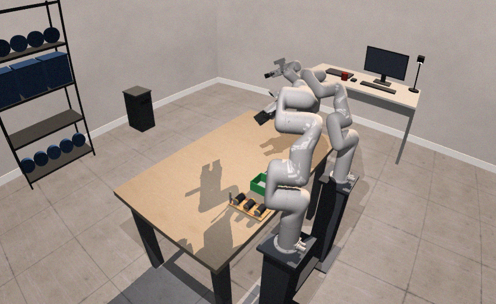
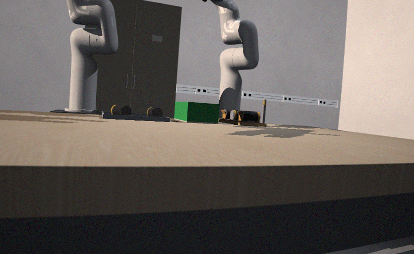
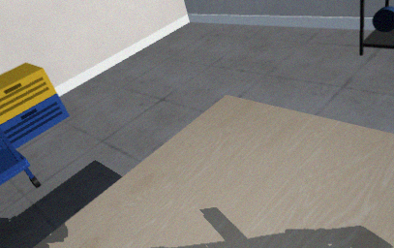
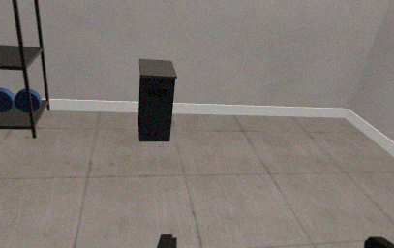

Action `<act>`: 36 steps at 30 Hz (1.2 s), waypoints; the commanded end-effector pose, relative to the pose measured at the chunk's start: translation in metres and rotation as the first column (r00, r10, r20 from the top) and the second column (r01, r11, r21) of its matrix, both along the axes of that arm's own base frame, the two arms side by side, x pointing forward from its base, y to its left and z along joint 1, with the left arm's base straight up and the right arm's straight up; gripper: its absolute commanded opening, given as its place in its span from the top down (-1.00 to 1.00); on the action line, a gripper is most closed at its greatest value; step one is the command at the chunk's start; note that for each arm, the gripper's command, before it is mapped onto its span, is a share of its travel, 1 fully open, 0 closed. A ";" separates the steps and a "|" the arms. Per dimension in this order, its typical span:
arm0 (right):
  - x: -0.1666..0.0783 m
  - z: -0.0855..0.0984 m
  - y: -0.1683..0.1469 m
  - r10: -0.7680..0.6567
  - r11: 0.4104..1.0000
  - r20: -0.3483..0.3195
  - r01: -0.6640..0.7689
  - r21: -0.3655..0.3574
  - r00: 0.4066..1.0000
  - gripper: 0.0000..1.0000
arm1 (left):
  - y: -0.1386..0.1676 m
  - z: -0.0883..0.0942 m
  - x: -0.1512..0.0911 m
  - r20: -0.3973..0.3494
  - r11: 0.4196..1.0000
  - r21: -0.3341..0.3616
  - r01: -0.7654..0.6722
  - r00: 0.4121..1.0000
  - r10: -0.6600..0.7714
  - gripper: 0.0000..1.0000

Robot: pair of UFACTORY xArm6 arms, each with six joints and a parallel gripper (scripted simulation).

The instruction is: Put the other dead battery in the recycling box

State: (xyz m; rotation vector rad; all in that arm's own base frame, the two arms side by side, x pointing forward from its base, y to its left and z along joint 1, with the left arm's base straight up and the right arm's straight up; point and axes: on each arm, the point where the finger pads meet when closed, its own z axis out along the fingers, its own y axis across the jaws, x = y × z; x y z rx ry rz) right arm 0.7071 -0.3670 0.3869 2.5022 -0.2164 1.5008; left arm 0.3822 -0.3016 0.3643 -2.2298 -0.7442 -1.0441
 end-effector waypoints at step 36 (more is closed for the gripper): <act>-0.119 -0.009 -0.093 -0.158 0.977 -0.135 0.175 0.124 0.978 -1.00 | 0.122 -0.087 -0.022 -0.249 0.901 -0.331 -0.279 0.947 0.202 -1.00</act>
